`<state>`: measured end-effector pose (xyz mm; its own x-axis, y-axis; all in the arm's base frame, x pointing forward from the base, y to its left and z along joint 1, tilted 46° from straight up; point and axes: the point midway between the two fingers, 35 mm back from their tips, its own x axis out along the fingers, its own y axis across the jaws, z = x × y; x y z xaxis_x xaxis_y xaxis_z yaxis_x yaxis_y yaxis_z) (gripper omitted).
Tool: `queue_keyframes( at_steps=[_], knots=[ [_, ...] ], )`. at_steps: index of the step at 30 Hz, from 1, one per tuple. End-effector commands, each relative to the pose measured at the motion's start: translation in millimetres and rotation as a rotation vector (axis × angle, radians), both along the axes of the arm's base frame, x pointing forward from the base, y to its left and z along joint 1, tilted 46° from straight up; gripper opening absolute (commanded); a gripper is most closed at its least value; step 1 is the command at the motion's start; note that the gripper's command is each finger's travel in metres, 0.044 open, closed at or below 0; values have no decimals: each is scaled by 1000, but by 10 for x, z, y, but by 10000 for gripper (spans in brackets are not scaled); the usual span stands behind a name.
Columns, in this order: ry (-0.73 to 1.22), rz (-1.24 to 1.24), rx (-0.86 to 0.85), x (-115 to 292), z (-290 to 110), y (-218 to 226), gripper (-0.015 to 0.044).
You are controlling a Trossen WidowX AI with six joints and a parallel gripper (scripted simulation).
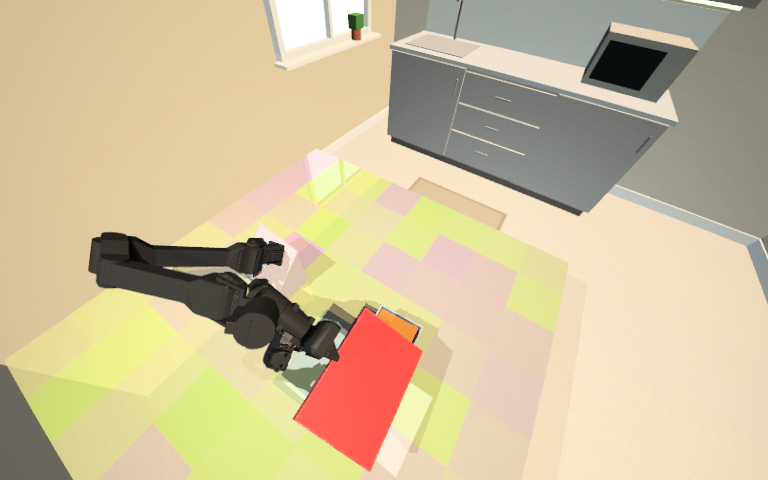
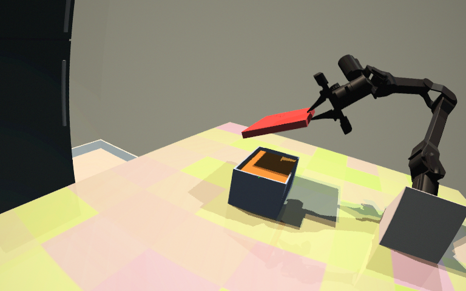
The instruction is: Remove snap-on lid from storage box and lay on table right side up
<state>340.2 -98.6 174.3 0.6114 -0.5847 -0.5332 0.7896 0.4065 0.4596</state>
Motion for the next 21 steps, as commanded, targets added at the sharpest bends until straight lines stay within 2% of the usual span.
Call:
queue_keyframes(
  at_steps=[1,21],
  knots=[
    [-24,14,0,17,137,-19,0],
    [-25,14,-2,-31,427,-296,0]
  ],
)
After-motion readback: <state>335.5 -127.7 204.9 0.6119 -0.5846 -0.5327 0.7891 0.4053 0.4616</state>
